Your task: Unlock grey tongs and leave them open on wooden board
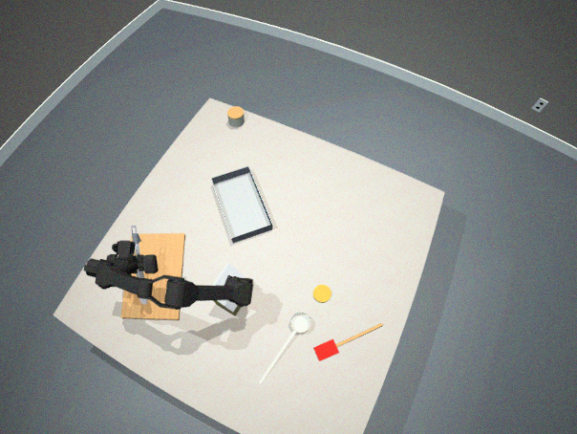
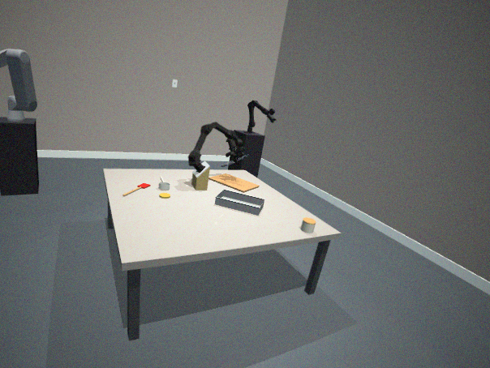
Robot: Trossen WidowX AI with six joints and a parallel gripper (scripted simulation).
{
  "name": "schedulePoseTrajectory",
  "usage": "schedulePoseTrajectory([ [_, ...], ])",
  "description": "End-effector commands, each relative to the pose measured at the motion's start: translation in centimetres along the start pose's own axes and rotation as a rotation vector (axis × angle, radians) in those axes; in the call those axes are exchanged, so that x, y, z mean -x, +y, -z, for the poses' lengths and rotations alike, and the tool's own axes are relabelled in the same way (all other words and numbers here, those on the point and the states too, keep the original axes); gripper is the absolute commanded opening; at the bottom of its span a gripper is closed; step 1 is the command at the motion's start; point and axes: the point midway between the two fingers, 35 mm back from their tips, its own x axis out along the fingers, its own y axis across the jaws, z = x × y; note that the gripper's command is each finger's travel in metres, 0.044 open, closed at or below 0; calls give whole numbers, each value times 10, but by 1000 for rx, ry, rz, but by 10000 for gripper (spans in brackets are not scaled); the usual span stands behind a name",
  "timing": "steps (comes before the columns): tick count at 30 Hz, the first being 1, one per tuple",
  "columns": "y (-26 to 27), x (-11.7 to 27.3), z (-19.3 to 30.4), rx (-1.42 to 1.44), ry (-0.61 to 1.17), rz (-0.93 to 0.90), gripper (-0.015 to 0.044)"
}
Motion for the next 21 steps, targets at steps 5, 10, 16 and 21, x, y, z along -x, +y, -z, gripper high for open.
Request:
schedulePoseTrajectory([
  [5,4,-8,0,12,317,-33,-150],
  [10,6,-9,0,11,510,-75,-150],
  [16,8,-8,-2,9,604,-104,-150],
  [21,8,-8,-2,9,604,-104,-150],
])
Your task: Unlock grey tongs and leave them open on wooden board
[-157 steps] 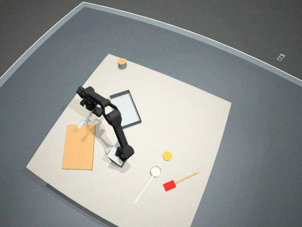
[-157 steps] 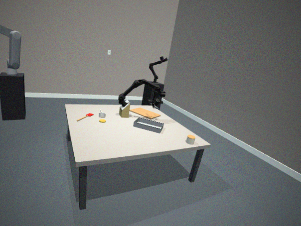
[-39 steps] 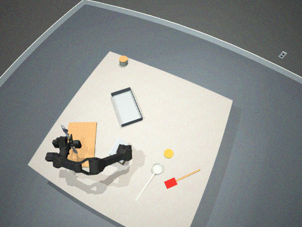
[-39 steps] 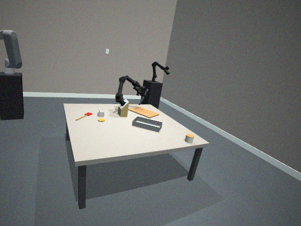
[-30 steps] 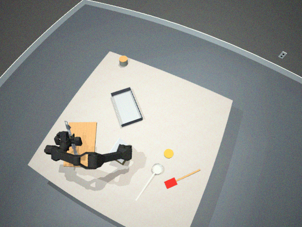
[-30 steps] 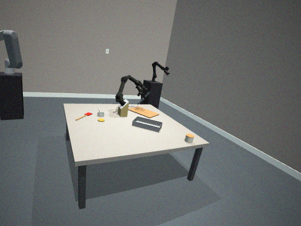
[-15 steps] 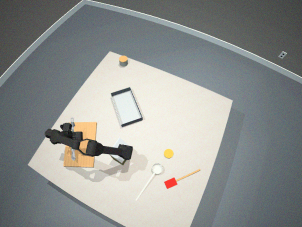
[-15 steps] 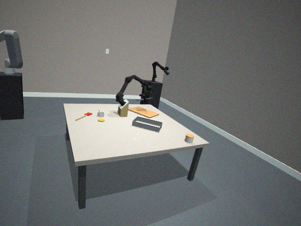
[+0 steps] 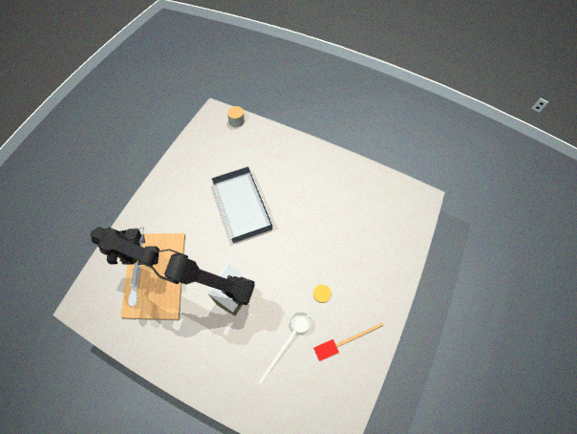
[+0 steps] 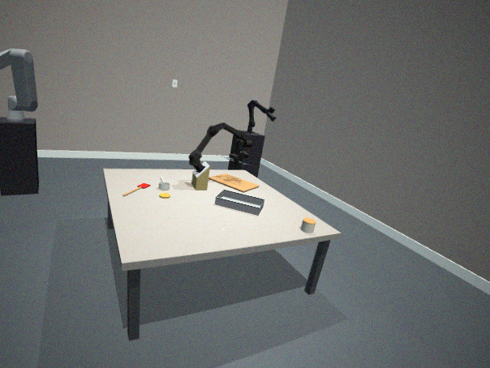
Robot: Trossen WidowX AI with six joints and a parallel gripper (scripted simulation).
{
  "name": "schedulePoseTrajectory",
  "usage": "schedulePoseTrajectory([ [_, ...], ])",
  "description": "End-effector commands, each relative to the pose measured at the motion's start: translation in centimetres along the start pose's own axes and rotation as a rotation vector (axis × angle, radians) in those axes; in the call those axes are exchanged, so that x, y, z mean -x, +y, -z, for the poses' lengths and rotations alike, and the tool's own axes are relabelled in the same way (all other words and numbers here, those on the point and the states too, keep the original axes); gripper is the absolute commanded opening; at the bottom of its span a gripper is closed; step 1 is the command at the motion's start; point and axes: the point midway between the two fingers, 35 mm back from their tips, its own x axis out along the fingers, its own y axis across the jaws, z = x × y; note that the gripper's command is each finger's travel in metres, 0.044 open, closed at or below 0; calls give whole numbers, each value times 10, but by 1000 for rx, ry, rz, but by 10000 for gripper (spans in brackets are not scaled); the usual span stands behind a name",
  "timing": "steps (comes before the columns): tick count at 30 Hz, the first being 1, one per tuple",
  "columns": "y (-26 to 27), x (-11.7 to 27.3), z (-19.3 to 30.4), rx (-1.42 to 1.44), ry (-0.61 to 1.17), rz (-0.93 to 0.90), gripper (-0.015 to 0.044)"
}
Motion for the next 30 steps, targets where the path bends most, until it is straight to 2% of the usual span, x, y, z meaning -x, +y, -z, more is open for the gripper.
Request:
schedulePoseTrajectory([
  [1,2,2,0,7,14,-10,-150],
  [30,7,-40,1,8,15,-11,-150],
])
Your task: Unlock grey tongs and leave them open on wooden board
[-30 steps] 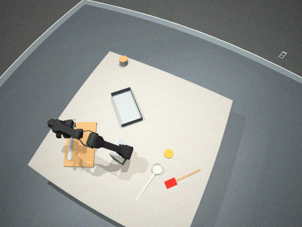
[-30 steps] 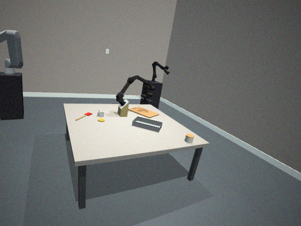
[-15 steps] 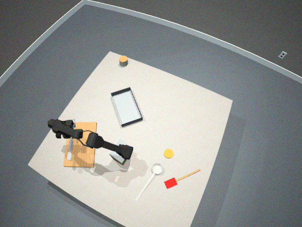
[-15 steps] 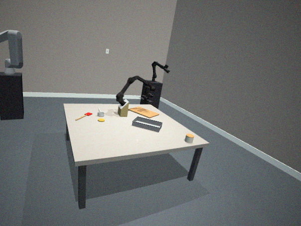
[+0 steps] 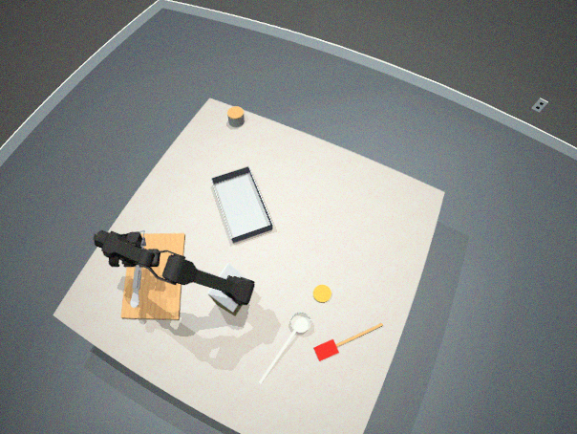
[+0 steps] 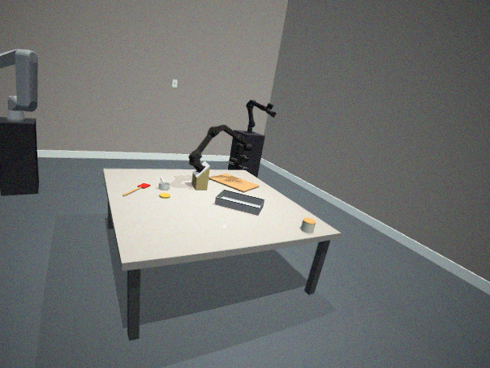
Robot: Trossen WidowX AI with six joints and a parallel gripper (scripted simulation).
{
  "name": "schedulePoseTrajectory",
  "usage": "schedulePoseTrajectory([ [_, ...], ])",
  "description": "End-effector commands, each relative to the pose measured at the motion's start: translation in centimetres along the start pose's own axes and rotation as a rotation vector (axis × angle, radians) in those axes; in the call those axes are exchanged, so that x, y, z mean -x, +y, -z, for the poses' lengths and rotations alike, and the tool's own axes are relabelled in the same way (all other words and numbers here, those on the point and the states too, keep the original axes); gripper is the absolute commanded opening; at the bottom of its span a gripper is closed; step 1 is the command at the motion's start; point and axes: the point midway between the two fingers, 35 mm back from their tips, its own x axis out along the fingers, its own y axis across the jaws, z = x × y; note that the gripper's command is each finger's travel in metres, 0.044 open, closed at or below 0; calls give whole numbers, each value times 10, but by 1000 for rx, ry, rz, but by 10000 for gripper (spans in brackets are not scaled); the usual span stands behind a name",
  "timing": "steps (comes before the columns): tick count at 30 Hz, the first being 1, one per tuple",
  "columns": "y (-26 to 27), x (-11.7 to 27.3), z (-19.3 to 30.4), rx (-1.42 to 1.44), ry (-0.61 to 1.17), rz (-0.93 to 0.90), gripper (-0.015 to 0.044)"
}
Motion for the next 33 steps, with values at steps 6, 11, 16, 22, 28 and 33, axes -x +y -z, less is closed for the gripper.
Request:
schedulePoseTrajectory([
  [6,-1,-18,1,-6,6,7,-150],
  [11,-1,-26,1,-6,6,7,-150],
  [16,-1,-35,1,-6,7,7,-150],
  [22,-2,-45,2,-6,7,7,-150],
  [28,-3,-54,2,-6,7,7,-150],
  [33,-4,-62,2,-6,7,7,-150],
])
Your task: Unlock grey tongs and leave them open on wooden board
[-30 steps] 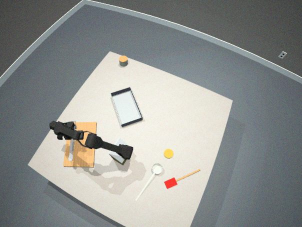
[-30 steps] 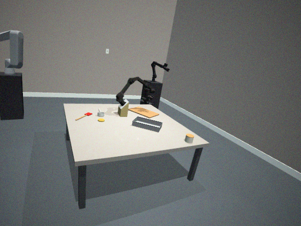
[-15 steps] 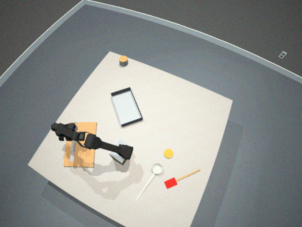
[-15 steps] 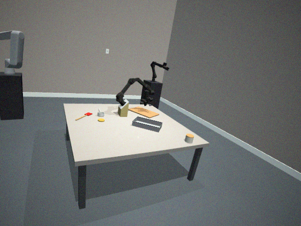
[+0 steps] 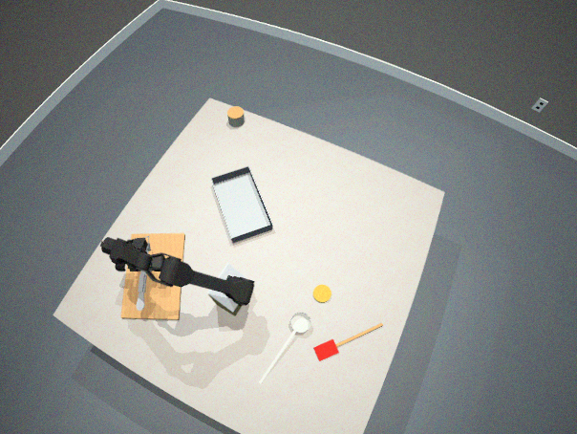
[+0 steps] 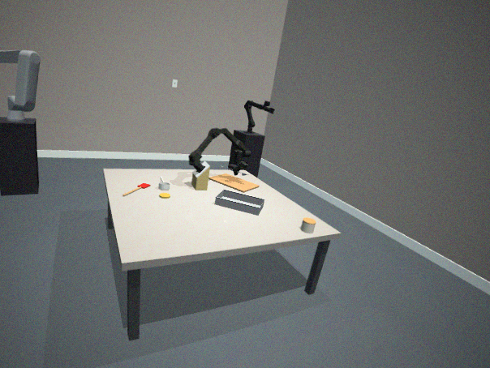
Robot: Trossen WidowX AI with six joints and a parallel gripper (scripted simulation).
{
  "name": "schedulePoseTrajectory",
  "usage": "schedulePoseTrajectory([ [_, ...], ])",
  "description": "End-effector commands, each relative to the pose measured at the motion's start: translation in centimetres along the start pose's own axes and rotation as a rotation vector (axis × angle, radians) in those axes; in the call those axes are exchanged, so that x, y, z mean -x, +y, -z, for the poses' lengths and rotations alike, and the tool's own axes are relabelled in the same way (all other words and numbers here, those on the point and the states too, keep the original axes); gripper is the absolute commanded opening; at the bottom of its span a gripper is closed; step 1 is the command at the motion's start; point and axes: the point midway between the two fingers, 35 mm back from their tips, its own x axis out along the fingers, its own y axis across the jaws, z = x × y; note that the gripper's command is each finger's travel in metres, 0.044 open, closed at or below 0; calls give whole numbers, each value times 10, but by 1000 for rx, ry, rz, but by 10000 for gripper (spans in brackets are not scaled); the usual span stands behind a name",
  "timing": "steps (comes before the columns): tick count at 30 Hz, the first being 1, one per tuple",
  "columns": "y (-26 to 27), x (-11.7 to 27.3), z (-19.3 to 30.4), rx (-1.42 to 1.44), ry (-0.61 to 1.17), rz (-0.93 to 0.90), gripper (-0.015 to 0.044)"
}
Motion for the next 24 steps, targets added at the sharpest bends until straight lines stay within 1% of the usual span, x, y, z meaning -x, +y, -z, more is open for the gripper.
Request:
schedulePoseTrajectory([
  [1,-3,-10,1,-7,6,7,-150],
  [11,-5,-25,2,-7,6,7,-150],
  [16,-5,-26,2,-7,6,7,-150],
  [24,-4,-23,1,0,1,4,60],
])
